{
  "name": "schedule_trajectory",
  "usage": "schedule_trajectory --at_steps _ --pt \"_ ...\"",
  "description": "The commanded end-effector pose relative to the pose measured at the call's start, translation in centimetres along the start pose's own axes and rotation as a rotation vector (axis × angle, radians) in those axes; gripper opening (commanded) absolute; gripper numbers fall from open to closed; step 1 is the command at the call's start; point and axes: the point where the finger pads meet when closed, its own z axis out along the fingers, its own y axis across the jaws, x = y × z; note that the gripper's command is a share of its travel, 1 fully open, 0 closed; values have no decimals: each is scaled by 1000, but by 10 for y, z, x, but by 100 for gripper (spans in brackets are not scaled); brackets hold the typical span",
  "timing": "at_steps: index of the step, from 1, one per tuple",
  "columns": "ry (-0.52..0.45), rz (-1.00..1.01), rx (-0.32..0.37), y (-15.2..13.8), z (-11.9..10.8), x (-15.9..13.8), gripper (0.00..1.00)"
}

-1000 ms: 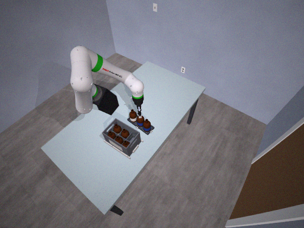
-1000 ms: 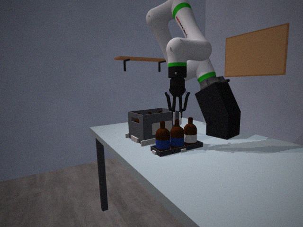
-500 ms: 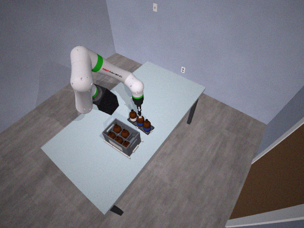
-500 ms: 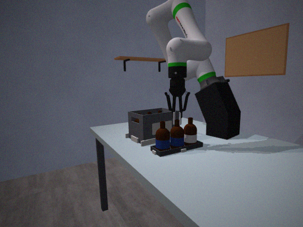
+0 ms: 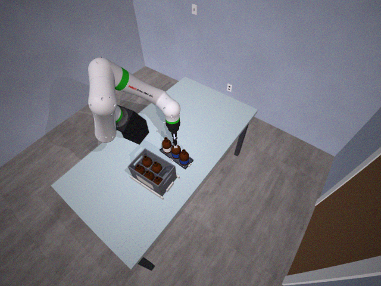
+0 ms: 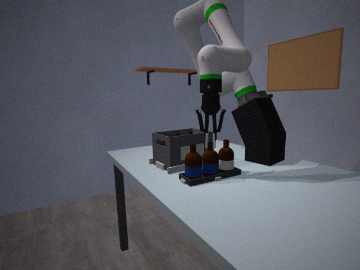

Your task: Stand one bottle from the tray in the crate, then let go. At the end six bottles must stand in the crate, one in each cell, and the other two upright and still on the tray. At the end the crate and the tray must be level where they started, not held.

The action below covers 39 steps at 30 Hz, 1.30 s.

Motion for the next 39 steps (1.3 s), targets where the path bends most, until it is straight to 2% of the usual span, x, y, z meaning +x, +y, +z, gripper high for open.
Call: schedule_trajectory --at_steps 1,26,39 --pt "0 0 0 0 0 0 0" --pt "0 0 0 0 -4 -1 0" --pt "0 0 0 0 -18 -2 0"
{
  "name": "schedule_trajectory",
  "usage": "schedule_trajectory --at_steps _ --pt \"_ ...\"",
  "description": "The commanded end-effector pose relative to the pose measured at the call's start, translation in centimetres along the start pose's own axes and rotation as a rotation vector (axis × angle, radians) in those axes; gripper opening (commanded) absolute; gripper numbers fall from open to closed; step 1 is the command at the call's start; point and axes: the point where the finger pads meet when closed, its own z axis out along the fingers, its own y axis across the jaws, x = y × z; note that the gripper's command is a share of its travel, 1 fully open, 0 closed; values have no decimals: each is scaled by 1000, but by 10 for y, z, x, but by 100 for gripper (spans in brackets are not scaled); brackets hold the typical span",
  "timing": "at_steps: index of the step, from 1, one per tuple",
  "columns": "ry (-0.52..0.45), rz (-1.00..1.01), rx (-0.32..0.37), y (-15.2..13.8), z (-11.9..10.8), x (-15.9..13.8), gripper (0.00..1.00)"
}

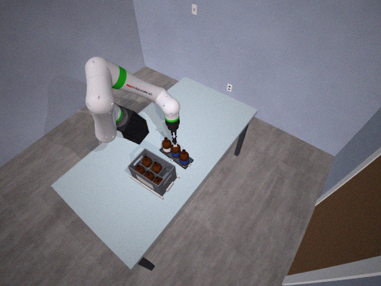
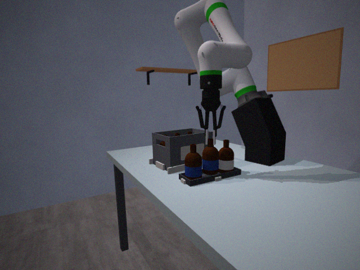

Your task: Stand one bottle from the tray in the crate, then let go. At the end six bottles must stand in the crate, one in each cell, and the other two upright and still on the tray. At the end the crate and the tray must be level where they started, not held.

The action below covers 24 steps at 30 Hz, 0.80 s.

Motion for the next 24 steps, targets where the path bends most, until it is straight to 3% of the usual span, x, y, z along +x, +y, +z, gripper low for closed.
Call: schedule_trajectory --at_steps 1,24 --pt "0 0 0 0 -3 0 0" --pt "0 0 0 0 -22 -2 0"
